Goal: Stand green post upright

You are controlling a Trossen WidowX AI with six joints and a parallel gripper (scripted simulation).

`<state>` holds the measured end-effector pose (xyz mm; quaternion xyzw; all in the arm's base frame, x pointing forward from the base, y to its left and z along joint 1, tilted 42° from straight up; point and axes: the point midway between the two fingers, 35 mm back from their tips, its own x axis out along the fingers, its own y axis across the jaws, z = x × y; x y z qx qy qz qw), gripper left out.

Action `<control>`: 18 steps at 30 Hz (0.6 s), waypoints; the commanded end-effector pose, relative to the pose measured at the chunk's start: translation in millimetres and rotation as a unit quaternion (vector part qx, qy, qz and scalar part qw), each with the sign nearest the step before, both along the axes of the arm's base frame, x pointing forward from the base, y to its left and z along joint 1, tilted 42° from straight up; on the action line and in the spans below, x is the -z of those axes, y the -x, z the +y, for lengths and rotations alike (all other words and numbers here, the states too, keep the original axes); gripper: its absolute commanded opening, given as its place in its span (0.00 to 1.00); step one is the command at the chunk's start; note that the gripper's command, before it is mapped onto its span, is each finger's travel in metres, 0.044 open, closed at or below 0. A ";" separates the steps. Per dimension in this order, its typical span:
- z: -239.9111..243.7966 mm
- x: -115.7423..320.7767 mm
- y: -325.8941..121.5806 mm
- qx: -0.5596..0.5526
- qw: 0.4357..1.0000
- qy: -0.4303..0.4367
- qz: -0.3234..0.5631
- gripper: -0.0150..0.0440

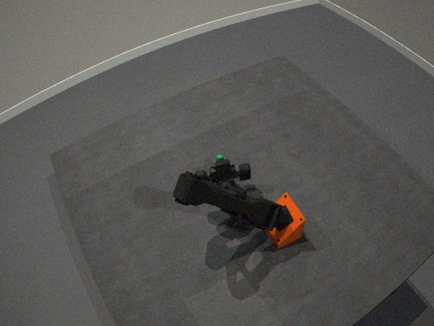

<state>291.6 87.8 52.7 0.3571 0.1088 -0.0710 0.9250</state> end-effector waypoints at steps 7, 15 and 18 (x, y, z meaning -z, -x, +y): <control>4.9 6.5 -0.5 0.002 1.000 -0.001 -0.001 0.29; 4.9 6.5 -0.5 0.002 1.000 -0.001 -0.001 0.38; 4.9 6.5 -0.5 0.002 1.000 -0.001 -0.001 0.51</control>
